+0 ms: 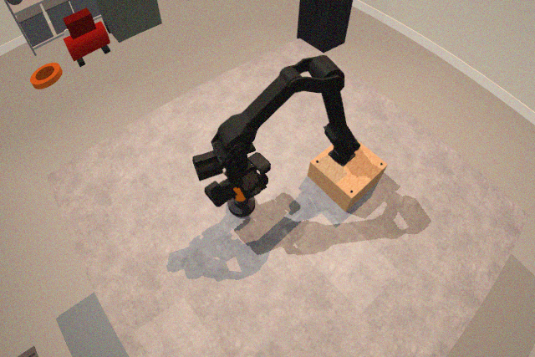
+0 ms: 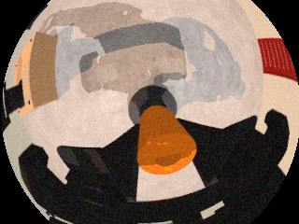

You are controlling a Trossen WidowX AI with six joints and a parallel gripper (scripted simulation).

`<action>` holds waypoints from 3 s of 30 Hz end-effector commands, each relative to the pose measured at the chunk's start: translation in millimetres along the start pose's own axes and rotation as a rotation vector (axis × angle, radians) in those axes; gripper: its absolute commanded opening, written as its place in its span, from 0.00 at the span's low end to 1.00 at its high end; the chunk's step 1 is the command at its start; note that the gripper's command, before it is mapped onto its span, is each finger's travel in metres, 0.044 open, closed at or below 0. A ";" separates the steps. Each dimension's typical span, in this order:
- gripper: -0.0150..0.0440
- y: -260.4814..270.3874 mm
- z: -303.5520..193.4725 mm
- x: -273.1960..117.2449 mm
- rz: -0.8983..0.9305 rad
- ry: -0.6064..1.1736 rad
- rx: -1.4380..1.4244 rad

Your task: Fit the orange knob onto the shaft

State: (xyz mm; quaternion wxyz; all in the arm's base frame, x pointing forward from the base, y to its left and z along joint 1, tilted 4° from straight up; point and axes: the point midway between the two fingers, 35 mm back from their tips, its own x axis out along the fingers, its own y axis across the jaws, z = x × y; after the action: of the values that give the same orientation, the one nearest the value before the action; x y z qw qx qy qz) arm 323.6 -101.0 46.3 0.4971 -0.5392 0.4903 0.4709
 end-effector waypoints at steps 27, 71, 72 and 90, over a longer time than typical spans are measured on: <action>0.25 -0.6 0.2 0.2 -0.004 -0.002 -0.212; 0.25 0.1 0.1 -4.9 -0.004 -0.002 -0.430; 0.25 0.0 0.1 -4.9 -0.004 -0.002 -0.447; 0.25 -2.3 -0.3 0.1 -0.005 -0.001 -0.631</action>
State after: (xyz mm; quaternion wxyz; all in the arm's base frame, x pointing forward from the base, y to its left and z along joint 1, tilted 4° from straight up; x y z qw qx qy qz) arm 325.7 -101.5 46.7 0.3071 -0.6661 0.3207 0.5993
